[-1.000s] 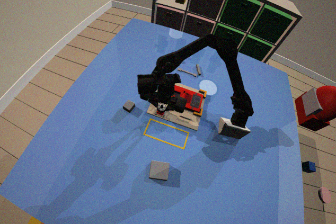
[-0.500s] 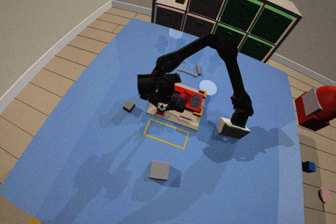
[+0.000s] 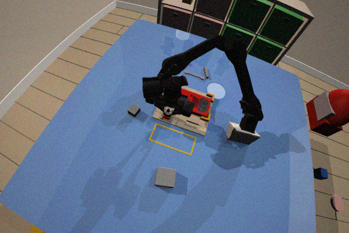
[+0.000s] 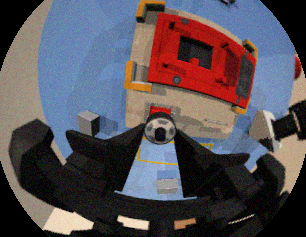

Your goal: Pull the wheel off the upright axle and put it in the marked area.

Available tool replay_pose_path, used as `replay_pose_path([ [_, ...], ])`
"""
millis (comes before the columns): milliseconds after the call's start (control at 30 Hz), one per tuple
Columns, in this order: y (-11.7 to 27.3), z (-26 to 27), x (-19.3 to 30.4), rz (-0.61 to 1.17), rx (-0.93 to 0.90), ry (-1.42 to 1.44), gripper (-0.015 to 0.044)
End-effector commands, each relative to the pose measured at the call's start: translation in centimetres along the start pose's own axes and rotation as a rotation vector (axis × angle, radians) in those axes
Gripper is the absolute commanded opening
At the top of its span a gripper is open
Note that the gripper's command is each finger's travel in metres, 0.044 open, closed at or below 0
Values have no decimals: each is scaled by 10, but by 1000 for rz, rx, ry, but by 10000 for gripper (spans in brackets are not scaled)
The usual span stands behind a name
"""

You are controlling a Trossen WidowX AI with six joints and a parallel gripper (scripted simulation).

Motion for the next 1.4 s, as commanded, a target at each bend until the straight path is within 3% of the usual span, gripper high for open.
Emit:
replay_pose_path([
  [0, 4, -1, 1, 2, -1, 2, 0],
  [1367, 17, -1, 1, 3, -4, 3, 0],
])
Point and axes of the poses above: the point midway between the two fingers, 35 mm back from their tips, its own y axis back along the fingers, its own z axis across the jaws, x = y × z, the point moved 10 cm from there along y, back along the fingers, and after that the axes turned 14 degrees about -y, right-handed, at the moved point
